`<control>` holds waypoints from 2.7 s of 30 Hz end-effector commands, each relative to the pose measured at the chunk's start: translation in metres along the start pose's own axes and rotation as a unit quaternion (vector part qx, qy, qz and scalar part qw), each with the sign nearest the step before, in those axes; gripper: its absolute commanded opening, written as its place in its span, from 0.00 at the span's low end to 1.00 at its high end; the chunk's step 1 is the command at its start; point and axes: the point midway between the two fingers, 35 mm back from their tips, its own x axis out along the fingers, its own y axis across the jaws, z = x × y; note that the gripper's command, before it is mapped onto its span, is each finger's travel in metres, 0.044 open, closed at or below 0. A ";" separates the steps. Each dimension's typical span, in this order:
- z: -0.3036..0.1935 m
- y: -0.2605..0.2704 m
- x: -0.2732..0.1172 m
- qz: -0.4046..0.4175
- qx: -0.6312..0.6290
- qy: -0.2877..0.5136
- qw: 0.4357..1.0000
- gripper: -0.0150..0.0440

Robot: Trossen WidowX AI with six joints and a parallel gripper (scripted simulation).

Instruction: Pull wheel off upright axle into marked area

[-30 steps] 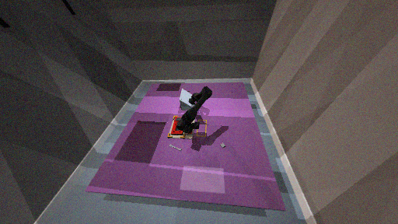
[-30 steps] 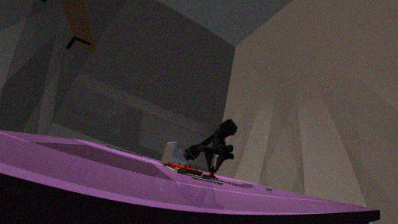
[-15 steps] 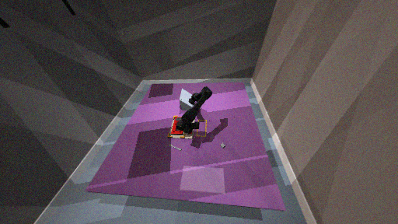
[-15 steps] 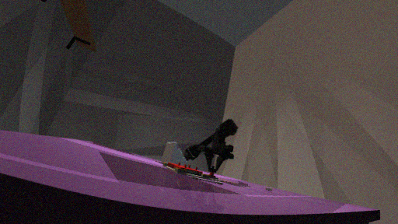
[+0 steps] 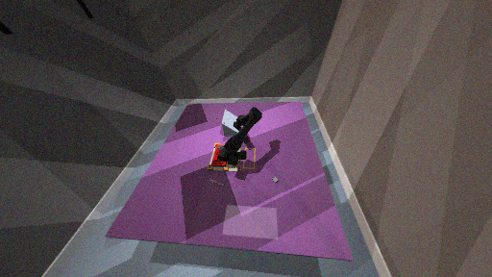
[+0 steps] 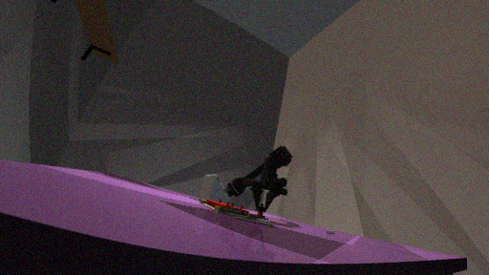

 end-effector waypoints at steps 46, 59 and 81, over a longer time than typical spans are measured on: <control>-0.020 0.037 -0.060 -0.003 0.014 -0.014 1.000 0.25; -0.053 0.091 -0.061 -0.002 0.013 -0.012 1.000 0.25; -0.060 0.103 -0.020 -0.003 0.012 -0.012 1.000 0.25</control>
